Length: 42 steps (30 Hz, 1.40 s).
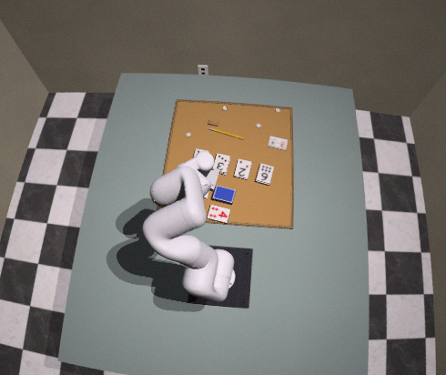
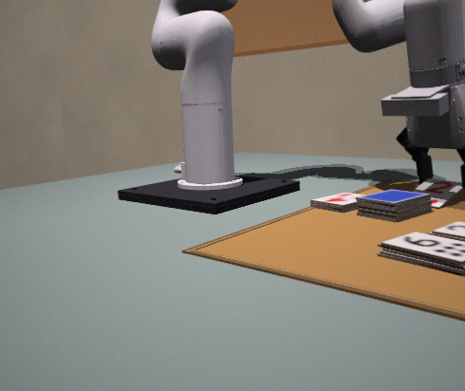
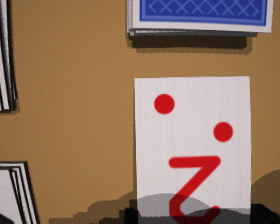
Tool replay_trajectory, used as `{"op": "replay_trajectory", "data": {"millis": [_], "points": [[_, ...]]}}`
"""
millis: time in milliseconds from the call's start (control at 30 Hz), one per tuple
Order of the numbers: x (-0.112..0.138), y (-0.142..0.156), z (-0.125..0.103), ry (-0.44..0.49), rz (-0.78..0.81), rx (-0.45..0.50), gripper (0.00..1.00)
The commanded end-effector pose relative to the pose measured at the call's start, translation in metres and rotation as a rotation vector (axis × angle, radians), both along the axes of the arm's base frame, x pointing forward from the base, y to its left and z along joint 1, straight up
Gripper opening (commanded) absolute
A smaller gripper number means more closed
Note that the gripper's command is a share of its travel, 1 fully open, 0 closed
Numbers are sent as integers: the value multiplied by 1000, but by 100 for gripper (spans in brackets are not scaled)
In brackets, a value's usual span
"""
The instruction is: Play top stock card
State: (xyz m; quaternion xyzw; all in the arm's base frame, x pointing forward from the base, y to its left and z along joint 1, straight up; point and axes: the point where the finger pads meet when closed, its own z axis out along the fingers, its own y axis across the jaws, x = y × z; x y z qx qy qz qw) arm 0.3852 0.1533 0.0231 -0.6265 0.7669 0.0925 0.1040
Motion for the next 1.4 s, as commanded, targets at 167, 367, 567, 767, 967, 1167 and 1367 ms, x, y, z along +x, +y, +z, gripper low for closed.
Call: {"op": "replay_trajectory", "data": {"millis": [167,367,567,767,967,1167,1367], "points": [[2,4,-6,12,1,-80,74],[2,6,-10,21,1,-130,74],[2,7,-15,30,1,-180,74],[3,8,-19,39,1,-230,74],[3,9,-21,43,1,-254,74],[3,9,-23,46,1,-271,74],[3,9,-23,47,1,-273,74]]}}
